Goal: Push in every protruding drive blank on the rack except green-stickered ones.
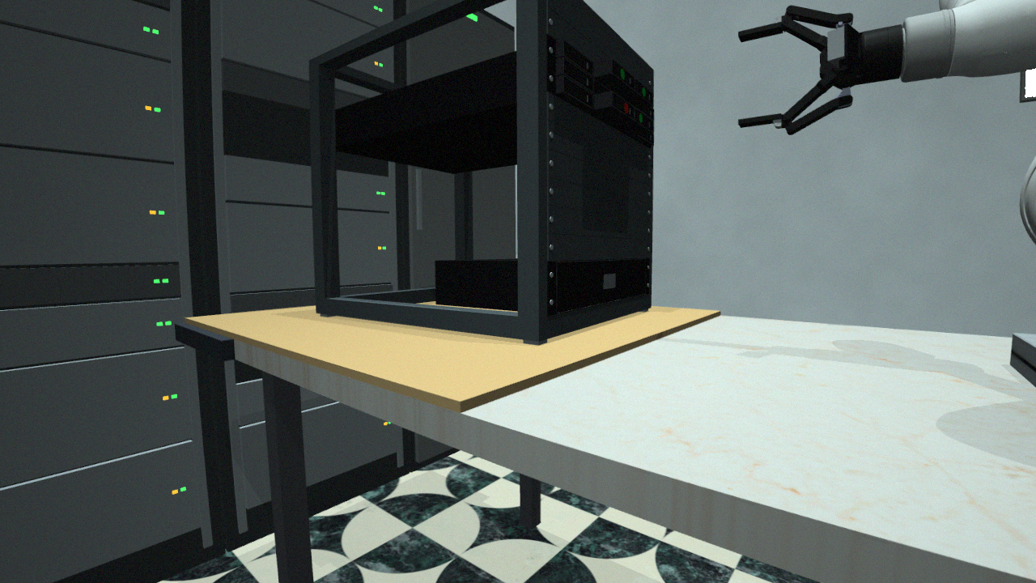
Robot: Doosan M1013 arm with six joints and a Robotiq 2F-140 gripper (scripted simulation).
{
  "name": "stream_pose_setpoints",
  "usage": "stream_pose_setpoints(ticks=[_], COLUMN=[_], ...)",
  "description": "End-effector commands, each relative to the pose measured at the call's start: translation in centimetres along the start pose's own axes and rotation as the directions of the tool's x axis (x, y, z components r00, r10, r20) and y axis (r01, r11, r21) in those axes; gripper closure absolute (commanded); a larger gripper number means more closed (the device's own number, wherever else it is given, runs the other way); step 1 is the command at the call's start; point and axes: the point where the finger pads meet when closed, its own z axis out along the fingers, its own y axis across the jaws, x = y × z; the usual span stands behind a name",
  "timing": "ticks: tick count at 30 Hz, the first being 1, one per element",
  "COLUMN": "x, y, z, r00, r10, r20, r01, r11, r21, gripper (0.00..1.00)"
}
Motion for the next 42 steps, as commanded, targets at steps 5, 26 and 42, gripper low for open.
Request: stream_pose_setpoints(ticks=[5, 26, 42], x=[-0.2, -3.3, -5.5], y=[0.1, 0.8, 1.3], z=[0.4, 7.9, 13.3], r00=[1.000, 1.000, 1.000], r10=[-0.002, -0.002, -0.002], r20=[0.000, 0.000, 0.000], r01=[0.002, 0.002, 0.002], r11=[1.000, 1.000, 1.000], r21=[-0.005, -0.005, -0.005], gripper=[0.00, 0.00, 0.00])
